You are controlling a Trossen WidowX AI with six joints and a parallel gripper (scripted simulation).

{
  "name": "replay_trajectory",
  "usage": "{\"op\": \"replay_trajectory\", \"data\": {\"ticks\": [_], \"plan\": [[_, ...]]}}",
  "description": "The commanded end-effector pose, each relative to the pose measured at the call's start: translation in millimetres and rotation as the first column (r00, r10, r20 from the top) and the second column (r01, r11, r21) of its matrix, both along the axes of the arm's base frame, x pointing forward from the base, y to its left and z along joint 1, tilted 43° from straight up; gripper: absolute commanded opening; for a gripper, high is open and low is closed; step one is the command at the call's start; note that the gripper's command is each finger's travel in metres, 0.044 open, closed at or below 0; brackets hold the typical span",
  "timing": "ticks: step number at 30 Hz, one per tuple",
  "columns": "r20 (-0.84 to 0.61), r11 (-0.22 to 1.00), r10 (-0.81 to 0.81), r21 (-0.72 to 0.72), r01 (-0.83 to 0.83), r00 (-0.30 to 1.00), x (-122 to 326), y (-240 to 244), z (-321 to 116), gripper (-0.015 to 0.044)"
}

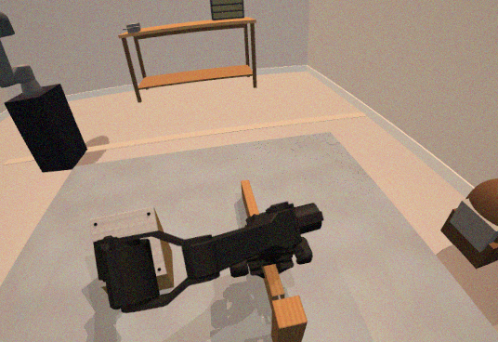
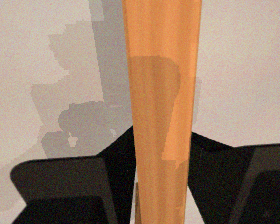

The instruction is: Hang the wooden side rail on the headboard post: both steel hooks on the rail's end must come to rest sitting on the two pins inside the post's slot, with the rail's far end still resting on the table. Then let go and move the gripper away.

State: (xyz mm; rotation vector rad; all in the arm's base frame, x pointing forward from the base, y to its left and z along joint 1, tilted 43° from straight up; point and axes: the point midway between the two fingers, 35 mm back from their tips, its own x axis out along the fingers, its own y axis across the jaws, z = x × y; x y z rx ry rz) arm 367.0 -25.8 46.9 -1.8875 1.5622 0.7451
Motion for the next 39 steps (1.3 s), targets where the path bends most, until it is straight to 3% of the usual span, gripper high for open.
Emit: {"op": "replay_trajectory", "data": {"ticks": [1, 39], "plan": [[0.008, 1.000, 0.009, 0.003, -0.009, 1.000, 1.5, 1.5, 3.4, 0.0000], [0.008, 1.000, 0.009, 0.002, -0.009, 1.000, 1.5, -2.1, 5.9, 0.0000]]}}
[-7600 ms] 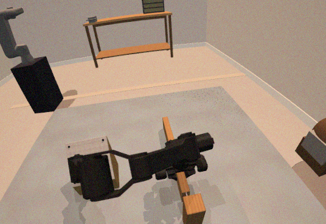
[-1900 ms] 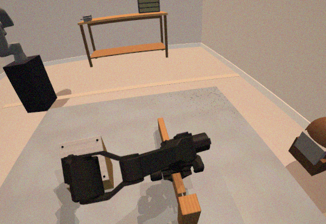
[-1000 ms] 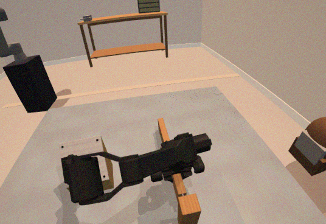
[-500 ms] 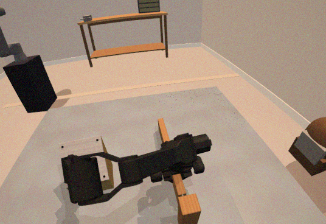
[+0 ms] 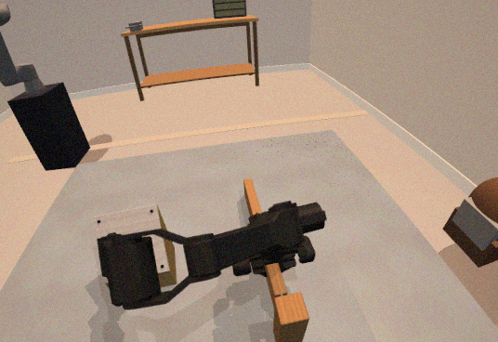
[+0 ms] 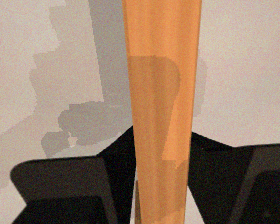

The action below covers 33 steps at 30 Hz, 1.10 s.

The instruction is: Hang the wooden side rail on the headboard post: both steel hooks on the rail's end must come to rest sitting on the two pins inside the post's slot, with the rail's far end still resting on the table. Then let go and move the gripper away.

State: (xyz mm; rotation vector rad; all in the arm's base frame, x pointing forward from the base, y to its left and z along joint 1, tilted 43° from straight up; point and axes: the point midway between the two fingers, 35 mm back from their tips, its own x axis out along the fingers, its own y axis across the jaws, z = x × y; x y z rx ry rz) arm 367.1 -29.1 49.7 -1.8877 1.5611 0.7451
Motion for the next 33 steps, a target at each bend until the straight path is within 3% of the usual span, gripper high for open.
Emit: {"op": "replay_trajectory", "data": {"ticks": [1, 33], "plan": [[0.007, 1.000, 0.009, 0.002, -0.009, 1.000, 1.4, 1.1, 3.1, 0.0000], [0.007, 1.000, 0.009, 0.002, -0.009, 1.000, 1.6, -1.2, 5.9, 0.0000]]}}
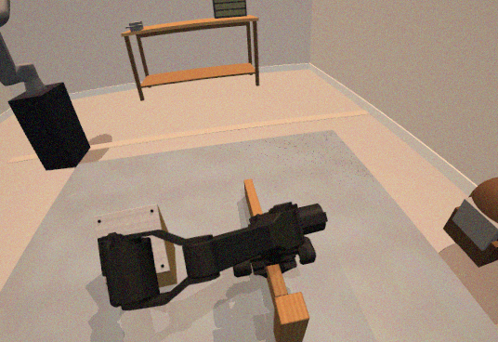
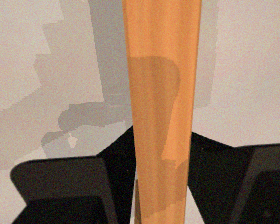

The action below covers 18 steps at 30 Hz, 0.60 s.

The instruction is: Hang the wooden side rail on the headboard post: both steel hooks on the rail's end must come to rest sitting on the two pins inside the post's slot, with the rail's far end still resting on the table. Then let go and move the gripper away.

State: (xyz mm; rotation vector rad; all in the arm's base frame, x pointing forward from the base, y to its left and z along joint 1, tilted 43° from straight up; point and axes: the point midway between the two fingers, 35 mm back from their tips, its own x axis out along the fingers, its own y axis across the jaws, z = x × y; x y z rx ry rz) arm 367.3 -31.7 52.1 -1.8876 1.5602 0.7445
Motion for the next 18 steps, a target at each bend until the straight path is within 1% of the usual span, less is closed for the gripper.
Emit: {"op": "replay_trajectory", "data": {"ticks": [1, 18], "plan": [[0.006, 1.000, 0.009, 0.001, -0.009, 1.000, 1.3, 1.2, 3.5, 0.0000], [0.006, 1.000, 0.009, 0.001, -0.009, 1.000, 0.6, -0.4, 4.6, 0.0000]]}}
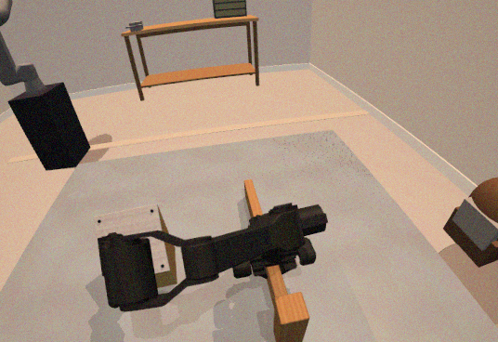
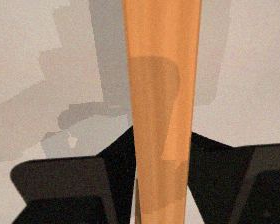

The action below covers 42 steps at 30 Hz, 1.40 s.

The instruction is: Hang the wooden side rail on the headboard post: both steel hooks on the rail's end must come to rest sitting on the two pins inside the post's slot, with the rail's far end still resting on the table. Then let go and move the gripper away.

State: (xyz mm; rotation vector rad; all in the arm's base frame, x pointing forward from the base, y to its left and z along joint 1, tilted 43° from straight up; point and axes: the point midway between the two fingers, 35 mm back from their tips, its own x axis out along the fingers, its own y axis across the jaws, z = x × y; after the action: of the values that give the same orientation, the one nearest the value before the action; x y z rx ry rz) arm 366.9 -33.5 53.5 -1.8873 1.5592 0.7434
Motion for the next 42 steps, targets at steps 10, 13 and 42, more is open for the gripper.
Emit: {"op": "replay_trajectory", "data": {"ticks": [10, 13, 42], "plan": [[0.005, 1.000, 0.009, 0.001, -0.009, 1.000, 1.9, 1.0, 4.3, 0.0000], [0.005, 1.000, 0.009, 0.001, -0.009, 1.000, 1.8, 0.7, 4.5, 0.0000], [0.005, 1.000, 0.009, 0.001, -0.009, 1.000, 2.2, -2.0, 6.3, 0.0000]]}}
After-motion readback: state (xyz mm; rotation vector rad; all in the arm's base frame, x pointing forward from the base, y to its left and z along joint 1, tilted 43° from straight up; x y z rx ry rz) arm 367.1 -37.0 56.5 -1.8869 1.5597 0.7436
